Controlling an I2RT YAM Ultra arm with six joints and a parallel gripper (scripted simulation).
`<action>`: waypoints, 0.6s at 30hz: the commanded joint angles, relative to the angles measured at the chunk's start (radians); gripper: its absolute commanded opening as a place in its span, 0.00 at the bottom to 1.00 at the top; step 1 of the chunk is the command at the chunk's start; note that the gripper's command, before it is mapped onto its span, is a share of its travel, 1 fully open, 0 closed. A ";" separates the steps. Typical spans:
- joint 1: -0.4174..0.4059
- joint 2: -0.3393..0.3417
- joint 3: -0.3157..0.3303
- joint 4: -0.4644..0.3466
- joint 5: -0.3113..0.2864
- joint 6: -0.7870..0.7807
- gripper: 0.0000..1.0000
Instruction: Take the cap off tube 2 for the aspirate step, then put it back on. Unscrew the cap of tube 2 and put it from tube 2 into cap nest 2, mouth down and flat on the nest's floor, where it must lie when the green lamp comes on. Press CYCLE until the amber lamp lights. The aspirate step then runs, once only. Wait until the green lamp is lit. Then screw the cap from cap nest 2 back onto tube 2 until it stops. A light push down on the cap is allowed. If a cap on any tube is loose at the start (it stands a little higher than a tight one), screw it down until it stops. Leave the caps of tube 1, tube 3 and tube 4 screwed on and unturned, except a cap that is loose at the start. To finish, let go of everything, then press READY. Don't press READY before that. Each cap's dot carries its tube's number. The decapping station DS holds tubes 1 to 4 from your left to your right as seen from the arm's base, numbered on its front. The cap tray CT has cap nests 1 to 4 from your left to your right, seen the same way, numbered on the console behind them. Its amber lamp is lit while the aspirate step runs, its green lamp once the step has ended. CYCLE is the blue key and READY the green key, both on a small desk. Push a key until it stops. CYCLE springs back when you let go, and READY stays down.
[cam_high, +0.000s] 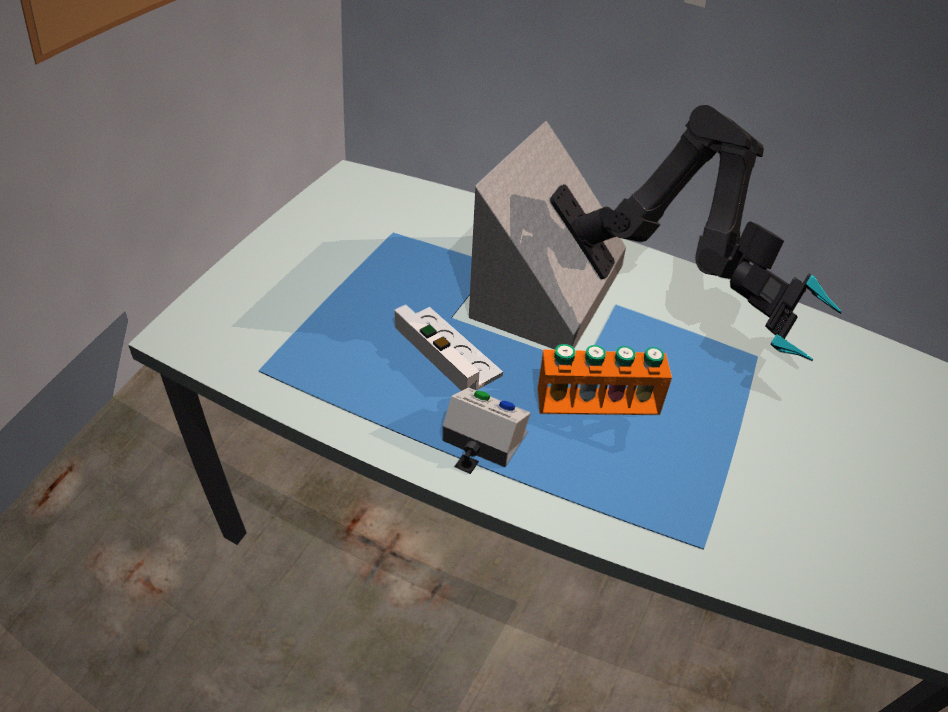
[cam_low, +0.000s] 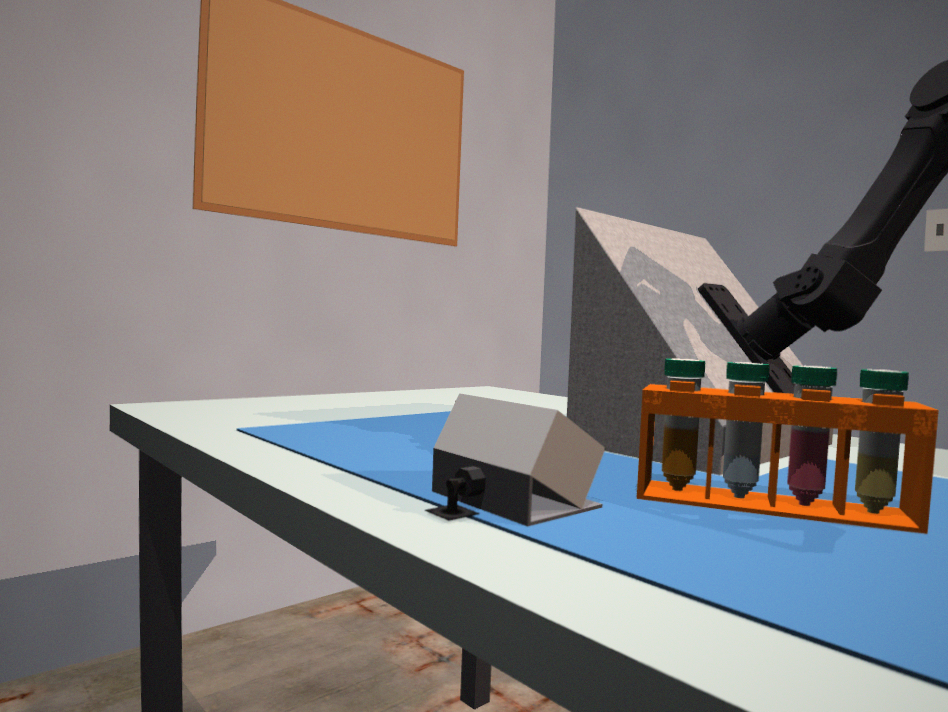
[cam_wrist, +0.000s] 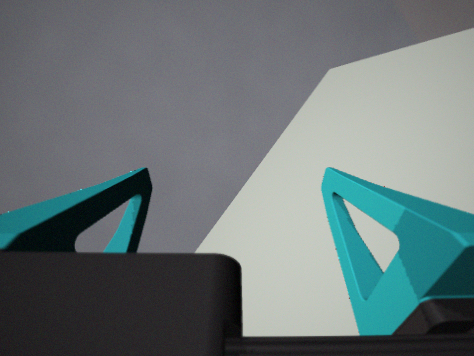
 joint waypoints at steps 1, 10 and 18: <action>-0.001 -0.005 0.003 0.004 0.001 0.000 1.00; -0.001 -0.005 0.003 0.004 0.001 0.000 1.00; -0.001 -0.005 0.003 0.004 0.001 0.000 0.49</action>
